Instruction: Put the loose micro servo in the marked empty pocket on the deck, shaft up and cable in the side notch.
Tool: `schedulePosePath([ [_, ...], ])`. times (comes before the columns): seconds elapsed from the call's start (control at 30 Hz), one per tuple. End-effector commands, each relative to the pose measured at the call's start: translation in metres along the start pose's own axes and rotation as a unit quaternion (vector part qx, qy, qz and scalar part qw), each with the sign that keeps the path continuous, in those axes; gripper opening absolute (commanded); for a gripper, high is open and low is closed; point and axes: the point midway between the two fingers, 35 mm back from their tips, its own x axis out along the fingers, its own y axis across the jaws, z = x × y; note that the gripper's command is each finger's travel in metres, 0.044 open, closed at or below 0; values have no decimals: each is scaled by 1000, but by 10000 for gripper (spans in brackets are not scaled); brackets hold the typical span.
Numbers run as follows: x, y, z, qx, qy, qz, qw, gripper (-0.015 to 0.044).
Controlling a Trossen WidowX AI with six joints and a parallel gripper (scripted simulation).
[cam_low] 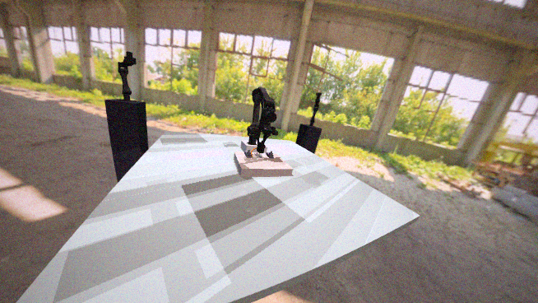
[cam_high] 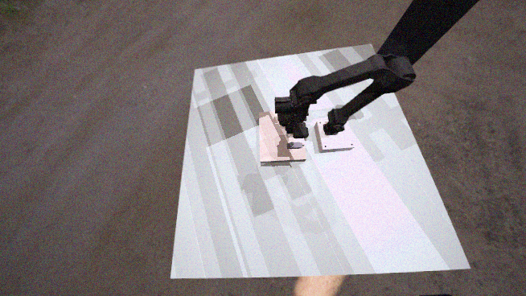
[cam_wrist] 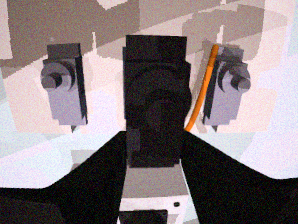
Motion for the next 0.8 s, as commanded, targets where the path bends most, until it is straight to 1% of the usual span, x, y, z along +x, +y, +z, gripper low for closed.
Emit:
schedulePosePath([
  [0.0,0,0,-6,1,-2,2,1000,0],
  [0.47,19,1,-6,1,-2,2,1000,0],
  [0.77,20,1,-6,1,-2,2,1000,0],
])
